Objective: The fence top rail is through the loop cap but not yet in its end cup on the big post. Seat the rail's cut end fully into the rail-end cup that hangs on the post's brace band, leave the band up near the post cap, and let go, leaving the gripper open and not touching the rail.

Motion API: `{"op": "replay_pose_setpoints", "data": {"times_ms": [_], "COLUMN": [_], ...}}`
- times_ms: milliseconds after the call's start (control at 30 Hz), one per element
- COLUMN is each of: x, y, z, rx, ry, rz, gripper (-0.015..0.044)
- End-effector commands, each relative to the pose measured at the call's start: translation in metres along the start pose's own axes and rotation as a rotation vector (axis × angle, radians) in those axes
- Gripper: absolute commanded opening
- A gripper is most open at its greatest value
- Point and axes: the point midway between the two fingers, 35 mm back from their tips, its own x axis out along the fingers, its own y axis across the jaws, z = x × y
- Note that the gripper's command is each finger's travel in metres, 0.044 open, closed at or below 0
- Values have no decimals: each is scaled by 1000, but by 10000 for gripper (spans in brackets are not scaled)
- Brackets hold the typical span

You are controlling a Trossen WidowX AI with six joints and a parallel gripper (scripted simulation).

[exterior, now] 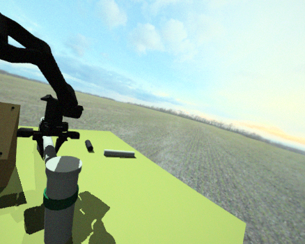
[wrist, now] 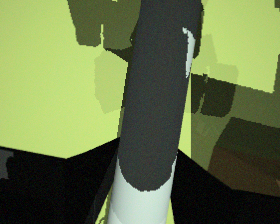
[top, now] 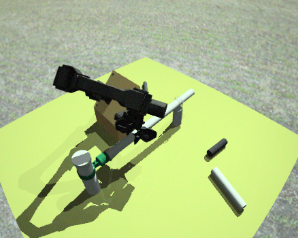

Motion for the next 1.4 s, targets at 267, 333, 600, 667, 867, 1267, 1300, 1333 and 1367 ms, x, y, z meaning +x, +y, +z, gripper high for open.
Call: {"op": "replay_pose_setpoints", "data": {"times_ms": [267, 333, 600, 667, 867, 1267, 1300, 1333, 1367], "x": [-2, -2, -3, -3, -4, -2, -2, -2, -2], "y": [1, 1, 2, 2, 2, 1, 1, 1, 1], "z": [3, 3, 5, 5, 6, 4, 4, 5, 6], "rx": [-2, -2, -4, -4, -5, -5, -5, -5, -5], "ry": [-9, -10, -14, -15, -17, -5, -5, -5, -5], "rz": [2, 2, 3, 3, 3, -5, -5, -5, -5], "gripper": [0, 0, 0, 0, 0, 0, 0, 0, 0]}}
